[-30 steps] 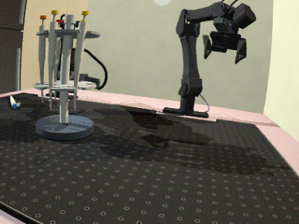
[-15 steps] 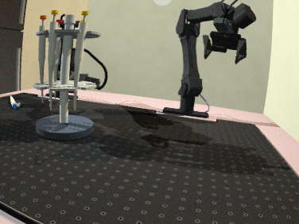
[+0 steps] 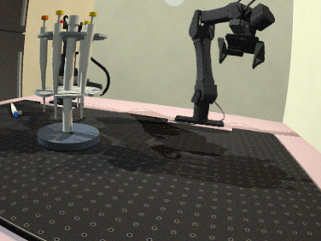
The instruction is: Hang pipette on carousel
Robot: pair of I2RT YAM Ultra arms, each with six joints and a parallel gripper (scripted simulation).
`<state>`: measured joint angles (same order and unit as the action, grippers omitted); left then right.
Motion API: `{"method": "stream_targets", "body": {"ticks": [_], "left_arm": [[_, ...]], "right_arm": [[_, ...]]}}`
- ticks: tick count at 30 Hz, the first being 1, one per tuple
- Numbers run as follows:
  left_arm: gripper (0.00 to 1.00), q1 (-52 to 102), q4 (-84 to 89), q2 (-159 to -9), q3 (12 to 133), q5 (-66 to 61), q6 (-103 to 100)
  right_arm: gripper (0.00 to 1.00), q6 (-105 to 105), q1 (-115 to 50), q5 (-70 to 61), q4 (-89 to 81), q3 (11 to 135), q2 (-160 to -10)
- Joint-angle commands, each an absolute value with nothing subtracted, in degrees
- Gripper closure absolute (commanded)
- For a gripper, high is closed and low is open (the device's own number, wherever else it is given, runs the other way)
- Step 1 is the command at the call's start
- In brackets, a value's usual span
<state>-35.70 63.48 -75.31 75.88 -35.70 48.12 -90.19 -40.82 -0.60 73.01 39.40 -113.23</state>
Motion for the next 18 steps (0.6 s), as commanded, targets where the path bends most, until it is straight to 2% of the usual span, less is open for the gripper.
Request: {"method": "stream_targets", "body": {"ticks": [1,5,8,14,16,18], "left_arm": [[0.00,-36.23,62.82,-75.39,76.75,-36.88,48.53],[0.00,-36.23,62.82,-75.39,76.75,-36.88,48.53],[0.00,-36.23,62.82,-75.39,76.75,-36.88,48.53],[0.00,-36.23,62.82,-75.39,76.75,-36.88,48.53],[0.00,-36.23,62.82,-75.39,76.75,-36.88,48.53],[0.00,-36.23,62.82,-75.39,76.75,-36.88,48.53]], "right_arm": [[1.00,-89.98,-39.05,-5.29,74.45,40.69,-111.63],[1.00,-90.00,-38.74,-6.22,73.60,40.01,-112.77],[1.00,-89.79,-34.37,-16.01,73.60,41.66,-114.06],[1.00,-89.65,-33.06,-18.35,73.72,42.41,-114.61],[1.00,-89.62,-30.68,-24.39,72.16,43.50,-115.37],[1.00,-89.62,-30.68,-24.39,72.16,43.50,-115.37]]}}
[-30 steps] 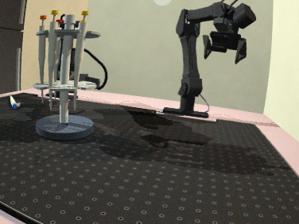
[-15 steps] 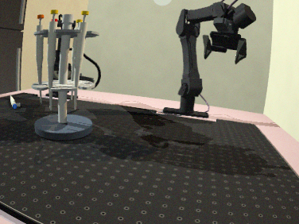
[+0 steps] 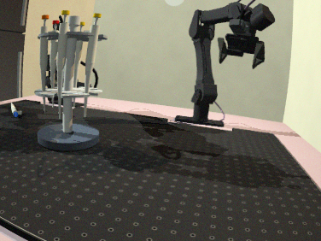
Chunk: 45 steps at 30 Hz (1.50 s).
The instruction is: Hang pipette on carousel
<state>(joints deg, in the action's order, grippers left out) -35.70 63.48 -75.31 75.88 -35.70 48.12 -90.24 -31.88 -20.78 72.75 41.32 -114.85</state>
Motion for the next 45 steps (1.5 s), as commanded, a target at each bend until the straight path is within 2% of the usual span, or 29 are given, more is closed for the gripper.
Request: {"method": "stream_targets", "body": {"ticks": [1,45], "left_arm": [[0.00,-36.23,62.82,-75.39,76.75,-36.88,48.53],[0.00,-36.23,62.82,-75.39,76.75,-36.88,48.53]], "right_arm": [[1.00,-89.60,-29.52,-27.61,71.78,44.40,-115.87],[1.00,-89.59,-29.31,-28.93,71.53,45.38,-115.61]]}}
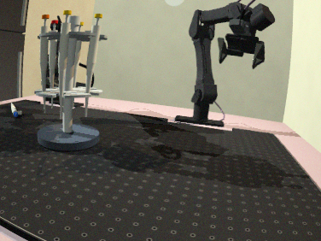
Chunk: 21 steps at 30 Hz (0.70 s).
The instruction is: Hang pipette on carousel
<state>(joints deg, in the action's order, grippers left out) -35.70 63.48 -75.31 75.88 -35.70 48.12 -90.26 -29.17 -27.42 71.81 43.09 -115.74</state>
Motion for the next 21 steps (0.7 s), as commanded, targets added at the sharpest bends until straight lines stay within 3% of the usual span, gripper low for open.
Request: {"method": "stream_targets", "body": {"ticks": [1,4,19,21], "left_arm": [[0.00,-36.23,62.82,-75.39,76.75,-36.88,48.53],[0.00,-36.23,62.82,-75.39,76.75,-36.88,48.53],[0.00,-36.23,62.82,-75.39,76.75,-36.88,48.53],[0.00,-36.23,62.82,-75.39,76.75,-36.88,48.53]], "right_arm": [[1.00,-89.59,-29.31,-28.93,71.53,45.38,-115.61],[1.00,-89.59,-25.56,-37.53,70.17,48.04,-117.86],[1.00,-89.99,-25.26,-39.06,69.93,48.70,-117.77],[1.00,-89.54,-22.90,-45.02,68.35,52.10,-120.07]]}}
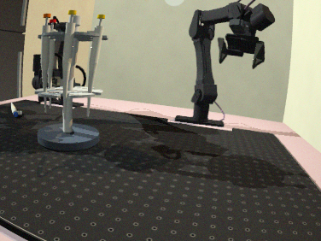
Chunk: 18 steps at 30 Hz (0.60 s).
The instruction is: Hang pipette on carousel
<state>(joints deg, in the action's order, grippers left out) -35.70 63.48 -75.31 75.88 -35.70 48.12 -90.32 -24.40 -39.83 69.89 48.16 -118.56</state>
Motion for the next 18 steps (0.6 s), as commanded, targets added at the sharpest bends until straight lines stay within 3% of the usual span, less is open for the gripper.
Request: {"method": "stream_targets", "body": {"ticks": [1,13,18], "left_arm": [[0.00,-36.23,62.82,-75.39,76.75,-36.88,48.53],[0.00,-36.23,62.82,-75.39,76.75,-36.88,48.53],[0.00,-36.23,62.82,-75.39,76.75,-36.88,48.53]], "right_arm": [[1.00,-89.54,-22.90,-45.02,68.35,52.10,-120.07],[1.00,-89.54,-22.50,-49.49,66.87,55.32,-121.44],[1.00,-89.39,-19.32,-57.09,64.91,60.16,-124.51]]}}
